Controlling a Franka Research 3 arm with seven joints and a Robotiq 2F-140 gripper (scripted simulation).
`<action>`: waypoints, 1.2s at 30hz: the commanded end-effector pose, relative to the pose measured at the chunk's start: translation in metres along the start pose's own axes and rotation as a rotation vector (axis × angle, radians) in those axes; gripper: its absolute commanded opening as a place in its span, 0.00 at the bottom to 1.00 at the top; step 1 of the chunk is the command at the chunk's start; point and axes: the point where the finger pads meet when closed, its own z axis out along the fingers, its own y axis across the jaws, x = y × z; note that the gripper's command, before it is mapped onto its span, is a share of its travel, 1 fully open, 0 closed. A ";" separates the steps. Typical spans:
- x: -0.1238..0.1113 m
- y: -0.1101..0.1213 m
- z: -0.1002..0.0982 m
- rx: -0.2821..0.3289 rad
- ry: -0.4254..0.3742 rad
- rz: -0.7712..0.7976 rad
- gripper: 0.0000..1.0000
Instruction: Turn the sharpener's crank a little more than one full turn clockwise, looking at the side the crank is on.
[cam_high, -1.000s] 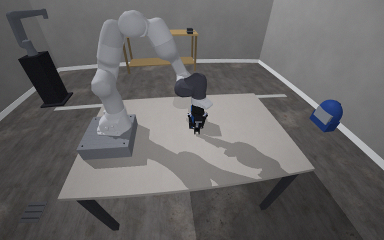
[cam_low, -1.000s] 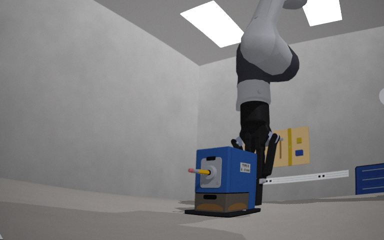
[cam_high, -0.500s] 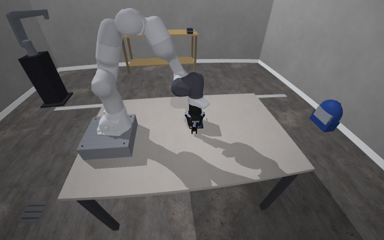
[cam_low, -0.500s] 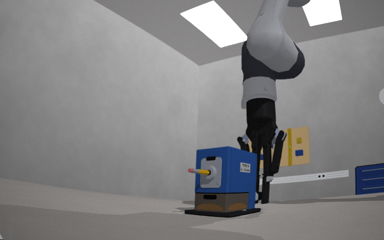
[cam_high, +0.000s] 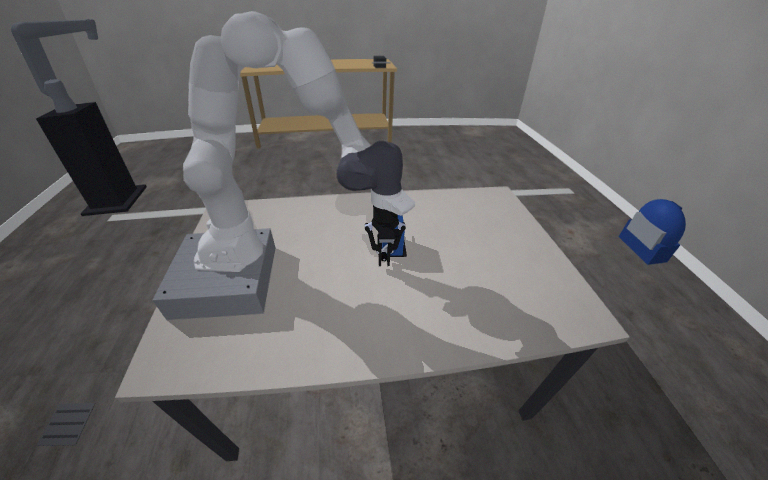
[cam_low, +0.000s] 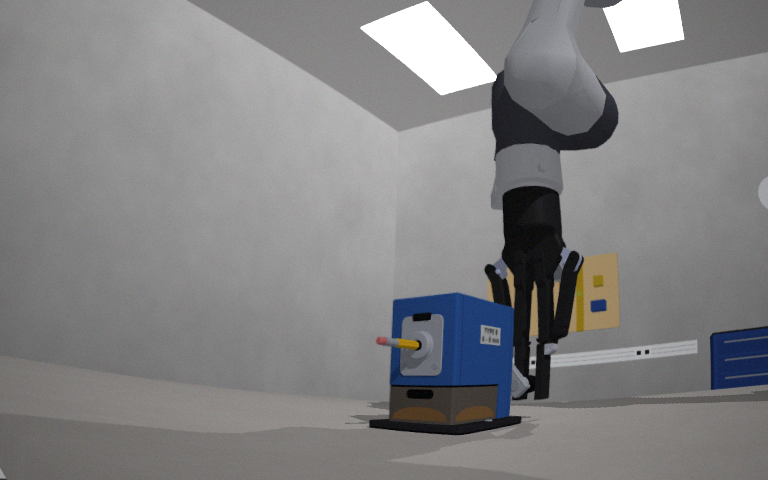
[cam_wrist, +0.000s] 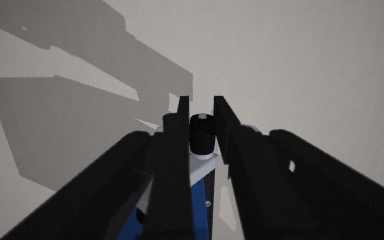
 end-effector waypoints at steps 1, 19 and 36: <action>0.000 0.005 -0.004 -0.005 0.001 0.002 0.10; 0.000 0.015 -0.023 -0.005 0.001 0.002 0.10; 0.000 0.017 -0.040 -0.005 0.001 0.002 0.10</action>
